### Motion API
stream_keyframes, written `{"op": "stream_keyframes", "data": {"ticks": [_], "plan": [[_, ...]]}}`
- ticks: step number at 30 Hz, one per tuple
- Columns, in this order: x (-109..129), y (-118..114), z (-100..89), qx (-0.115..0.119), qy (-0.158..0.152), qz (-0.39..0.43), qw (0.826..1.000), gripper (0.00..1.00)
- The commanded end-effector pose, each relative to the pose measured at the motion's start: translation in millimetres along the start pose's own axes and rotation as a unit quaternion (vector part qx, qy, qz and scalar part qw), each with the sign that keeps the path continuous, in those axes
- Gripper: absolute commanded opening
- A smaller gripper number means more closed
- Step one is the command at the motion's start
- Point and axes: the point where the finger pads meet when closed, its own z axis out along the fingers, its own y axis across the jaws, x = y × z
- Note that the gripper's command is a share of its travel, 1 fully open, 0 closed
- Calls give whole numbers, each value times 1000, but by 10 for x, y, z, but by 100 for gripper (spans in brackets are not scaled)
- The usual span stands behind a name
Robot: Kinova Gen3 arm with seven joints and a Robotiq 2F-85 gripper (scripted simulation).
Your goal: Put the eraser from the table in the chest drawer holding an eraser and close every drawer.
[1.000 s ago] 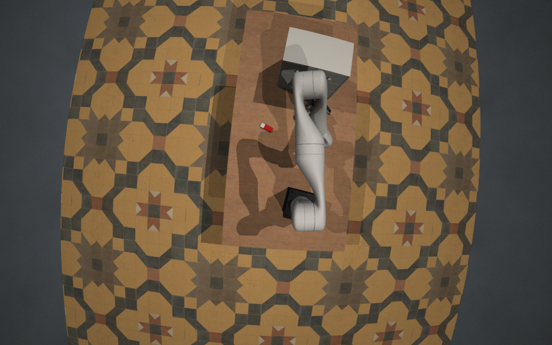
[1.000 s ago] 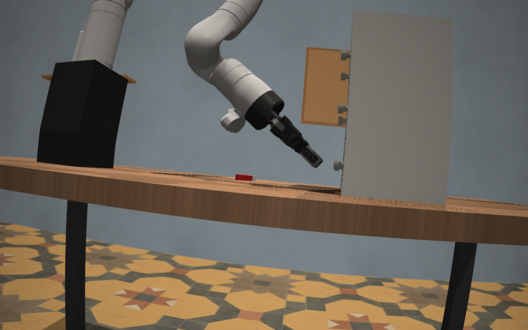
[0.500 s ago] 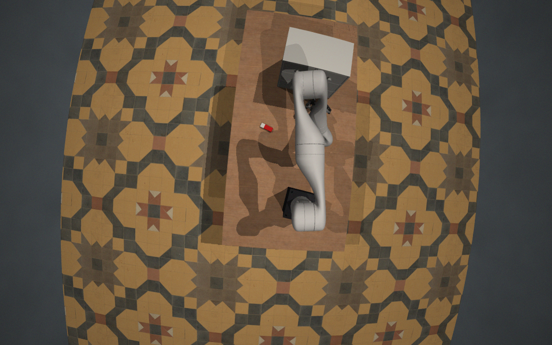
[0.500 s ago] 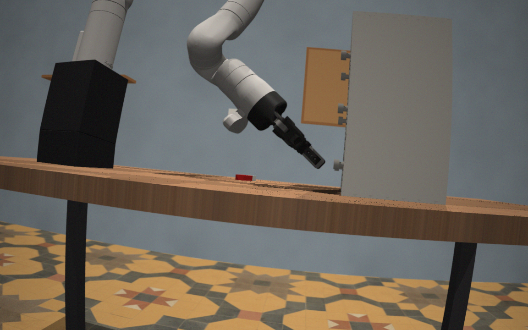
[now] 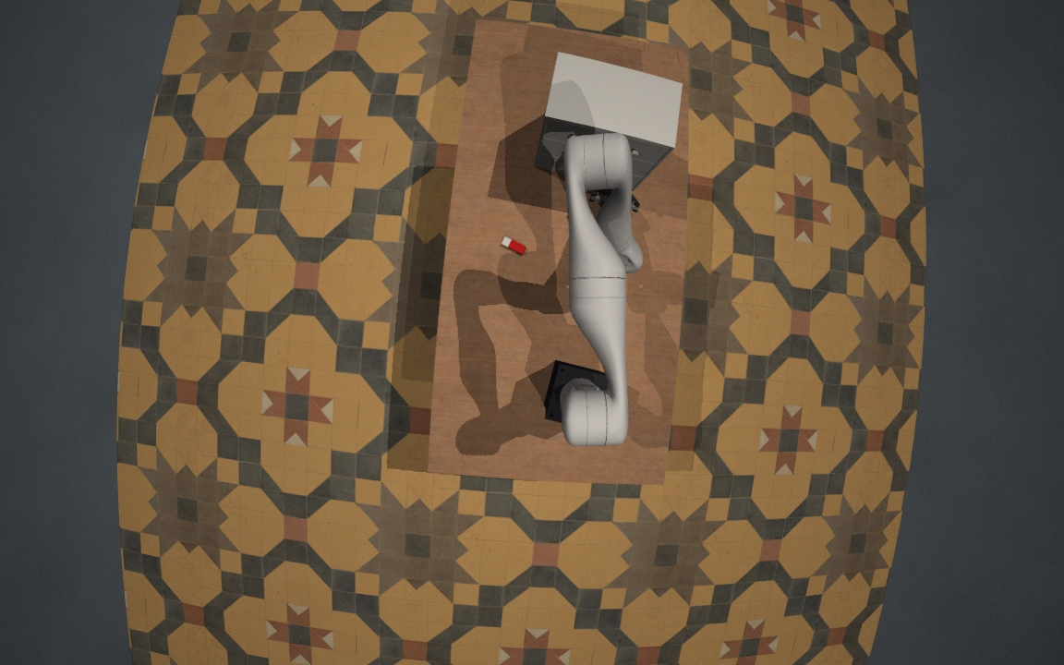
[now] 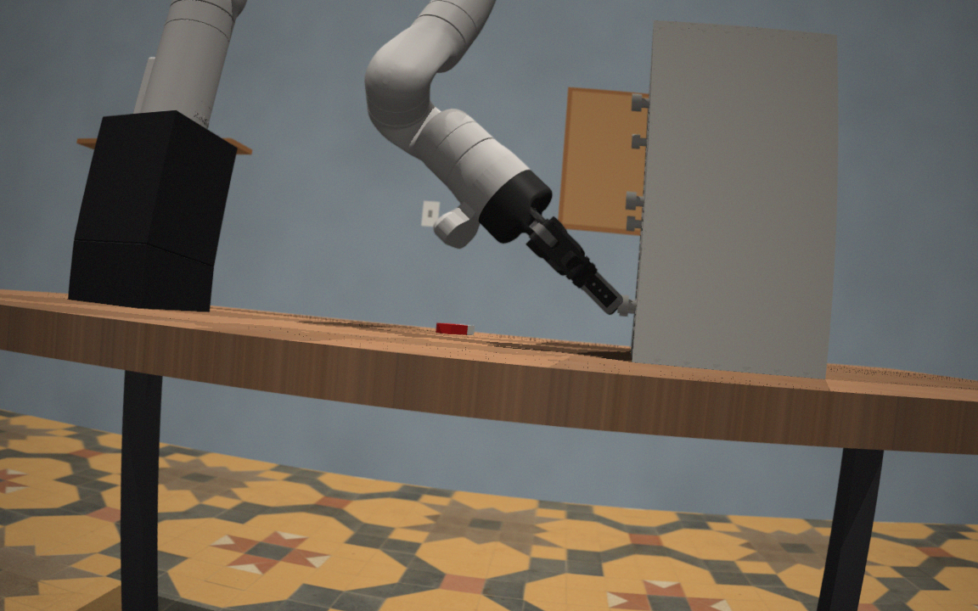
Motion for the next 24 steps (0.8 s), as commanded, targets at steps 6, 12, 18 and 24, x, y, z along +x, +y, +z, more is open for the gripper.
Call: {"op": "stream_keyframes", "data": {"ticks": [6, 12, 18, 24], "plan": [[-79, 6, 53, -1, -3, 0, 1000, 33], [-81, 6, 56, -1, -3, 0, 1000, 33], [-81, 6, 56, -1, -3, 0, 1000, 33], [-81, 6, 56, -1, -3, 0, 1000, 33]]}}
